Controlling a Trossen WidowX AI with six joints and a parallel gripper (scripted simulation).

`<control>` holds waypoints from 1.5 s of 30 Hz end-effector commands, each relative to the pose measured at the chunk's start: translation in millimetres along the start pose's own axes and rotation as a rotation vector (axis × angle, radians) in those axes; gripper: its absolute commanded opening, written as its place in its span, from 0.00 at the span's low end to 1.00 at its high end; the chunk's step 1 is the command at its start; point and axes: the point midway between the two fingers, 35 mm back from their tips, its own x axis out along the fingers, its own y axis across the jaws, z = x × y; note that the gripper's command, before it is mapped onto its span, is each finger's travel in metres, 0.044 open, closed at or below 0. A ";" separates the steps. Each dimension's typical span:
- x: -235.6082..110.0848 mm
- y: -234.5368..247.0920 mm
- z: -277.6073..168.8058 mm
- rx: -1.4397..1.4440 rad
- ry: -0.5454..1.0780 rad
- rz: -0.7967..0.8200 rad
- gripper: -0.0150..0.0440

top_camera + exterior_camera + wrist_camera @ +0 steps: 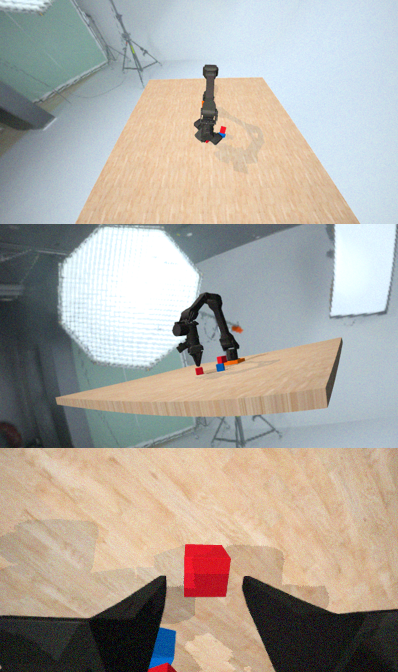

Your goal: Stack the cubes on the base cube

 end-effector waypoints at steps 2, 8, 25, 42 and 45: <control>12.0 -1.2 -1.0 0.003 0.007 -0.008 0.70; 21.7 -1.5 -1.4 0.003 0.007 -0.008 0.70; 13.6 -0.1 0.0 0.003 0.007 -0.008 0.43; -39.4 3.0 3.1 0.003 0.007 -0.008 0.43; -49.0 2.8 2.8 0.003 0.007 -0.008 0.43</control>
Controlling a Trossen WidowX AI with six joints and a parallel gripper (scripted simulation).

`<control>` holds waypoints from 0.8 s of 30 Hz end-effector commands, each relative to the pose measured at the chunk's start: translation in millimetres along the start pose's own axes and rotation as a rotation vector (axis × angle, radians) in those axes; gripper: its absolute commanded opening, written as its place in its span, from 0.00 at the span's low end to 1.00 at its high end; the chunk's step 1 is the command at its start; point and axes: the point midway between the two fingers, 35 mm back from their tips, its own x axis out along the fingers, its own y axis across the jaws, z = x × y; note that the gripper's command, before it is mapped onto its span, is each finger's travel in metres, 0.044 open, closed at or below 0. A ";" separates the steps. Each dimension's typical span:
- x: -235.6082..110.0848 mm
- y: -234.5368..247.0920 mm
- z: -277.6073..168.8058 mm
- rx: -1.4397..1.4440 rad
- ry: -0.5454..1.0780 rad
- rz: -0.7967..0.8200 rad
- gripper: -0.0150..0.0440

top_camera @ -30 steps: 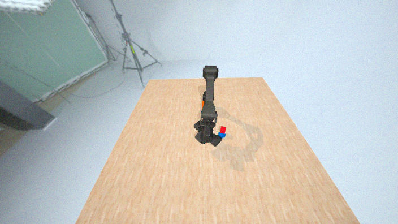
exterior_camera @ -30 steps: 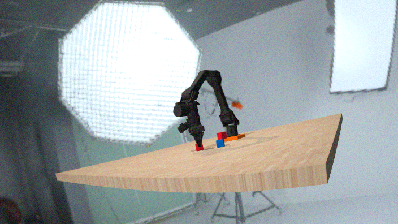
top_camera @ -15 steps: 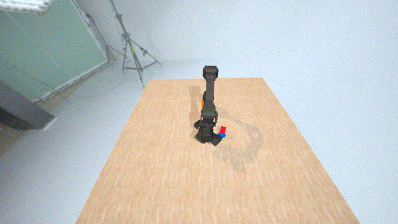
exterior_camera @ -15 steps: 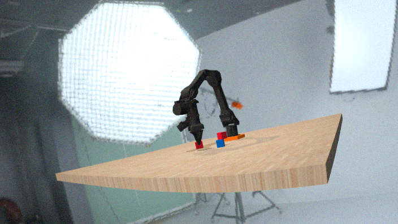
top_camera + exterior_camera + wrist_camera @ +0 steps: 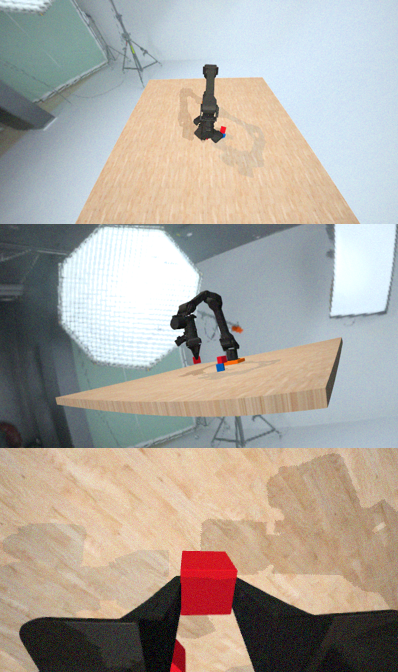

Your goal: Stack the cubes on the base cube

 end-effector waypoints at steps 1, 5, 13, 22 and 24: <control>-17.7 0.1 0.3 -0.001 -0.011 0.009 0.43; -30.5 -0.8 -0.8 -0.001 -0.011 0.009 0.43; -51.2 -3.3 -3.5 -0.001 -0.011 0.009 0.43; -49.3 9.0 -16.4 -0.082 -0.011 0.010 0.43; -48.6 13.2 -21.3 -0.112 -0.011 0.010 0.43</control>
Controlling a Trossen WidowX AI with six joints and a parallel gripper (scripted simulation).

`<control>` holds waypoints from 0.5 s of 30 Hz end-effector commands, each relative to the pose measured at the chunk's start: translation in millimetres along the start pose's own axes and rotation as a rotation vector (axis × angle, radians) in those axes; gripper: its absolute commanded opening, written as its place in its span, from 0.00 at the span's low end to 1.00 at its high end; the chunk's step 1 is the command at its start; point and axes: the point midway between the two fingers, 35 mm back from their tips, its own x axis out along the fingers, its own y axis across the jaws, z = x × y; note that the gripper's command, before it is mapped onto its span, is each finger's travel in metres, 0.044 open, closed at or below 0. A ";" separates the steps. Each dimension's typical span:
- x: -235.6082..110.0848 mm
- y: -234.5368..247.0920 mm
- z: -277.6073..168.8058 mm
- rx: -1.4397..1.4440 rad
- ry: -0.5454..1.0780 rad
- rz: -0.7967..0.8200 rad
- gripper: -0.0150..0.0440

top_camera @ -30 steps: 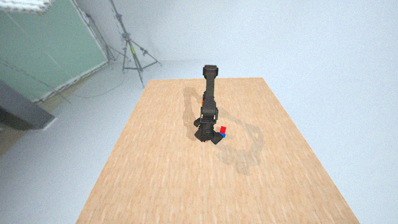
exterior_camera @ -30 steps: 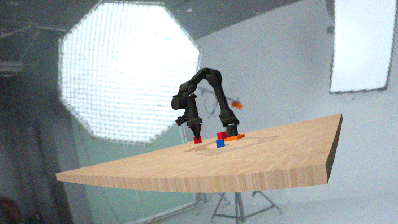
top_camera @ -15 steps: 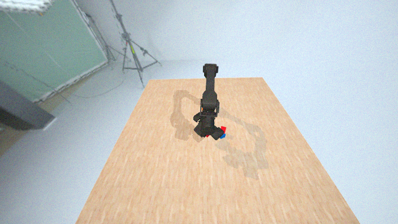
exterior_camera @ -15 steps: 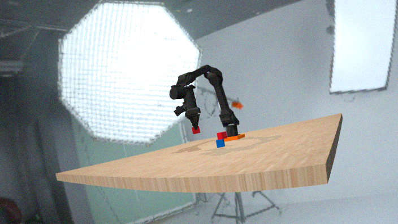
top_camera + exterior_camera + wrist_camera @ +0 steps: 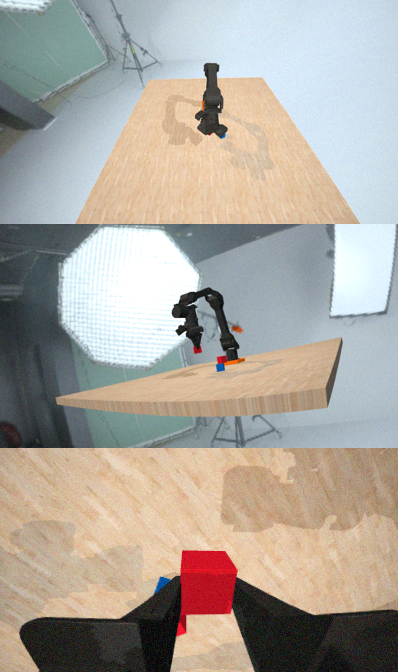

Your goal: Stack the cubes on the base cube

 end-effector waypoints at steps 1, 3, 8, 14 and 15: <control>-0.4 9.0 -9.7 -0.063 -0.004 0.003 0.43; 0.3 13.4 -14.5 -0.092 -0.004 0.003 0.43; 2.0 24.1 -26.9 -0.166 -0.003 0.004 0.43; 3.9 36.0 -42.5 -0.255 -0.001 0.005 0.43; 4.3 37.9 -45.2 -0.270 -0.001 0.006 0.43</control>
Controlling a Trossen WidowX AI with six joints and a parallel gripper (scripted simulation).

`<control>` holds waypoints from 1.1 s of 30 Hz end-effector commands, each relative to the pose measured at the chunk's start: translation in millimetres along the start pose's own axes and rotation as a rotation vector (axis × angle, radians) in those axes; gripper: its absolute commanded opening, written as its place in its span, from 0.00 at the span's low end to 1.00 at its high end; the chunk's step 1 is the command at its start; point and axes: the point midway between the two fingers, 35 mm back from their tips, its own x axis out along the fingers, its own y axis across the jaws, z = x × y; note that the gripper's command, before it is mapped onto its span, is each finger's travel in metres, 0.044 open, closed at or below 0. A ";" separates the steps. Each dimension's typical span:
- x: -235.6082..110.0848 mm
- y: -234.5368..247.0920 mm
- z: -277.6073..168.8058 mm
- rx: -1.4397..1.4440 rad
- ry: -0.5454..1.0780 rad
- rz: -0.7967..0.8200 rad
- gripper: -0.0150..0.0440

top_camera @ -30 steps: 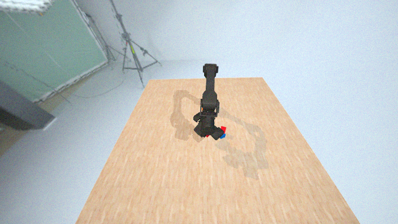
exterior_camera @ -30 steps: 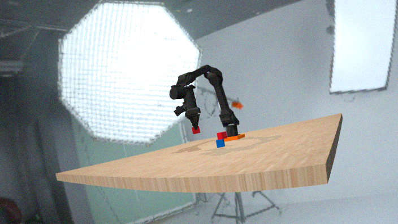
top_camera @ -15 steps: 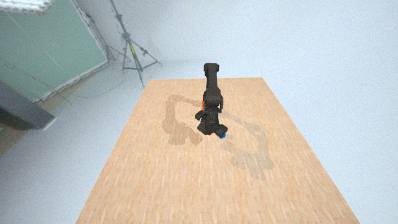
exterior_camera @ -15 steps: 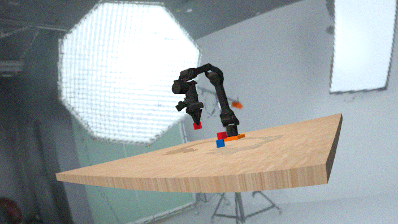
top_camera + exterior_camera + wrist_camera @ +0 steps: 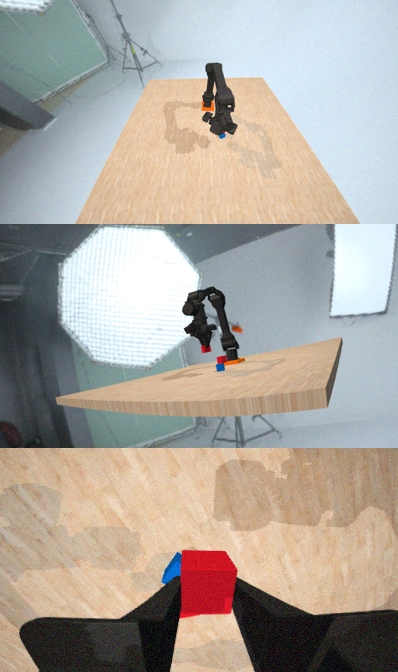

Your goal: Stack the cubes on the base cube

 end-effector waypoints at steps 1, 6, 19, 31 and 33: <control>0.7 10.0 -9.4 -0.064 -0.003 0.004 0.43; 2.3 21.6 -20.9 -0.138 -0.001 0.005 0.43; 25.8 24.9 -25.9 -0.197 -0.019 -0.008 0.43; 33.3 24.5 -26.7 -0.209 -0.025 -0.012 0.43; 33.3 24.5 -26.7 -0.209 -0.025 -0.012 0.43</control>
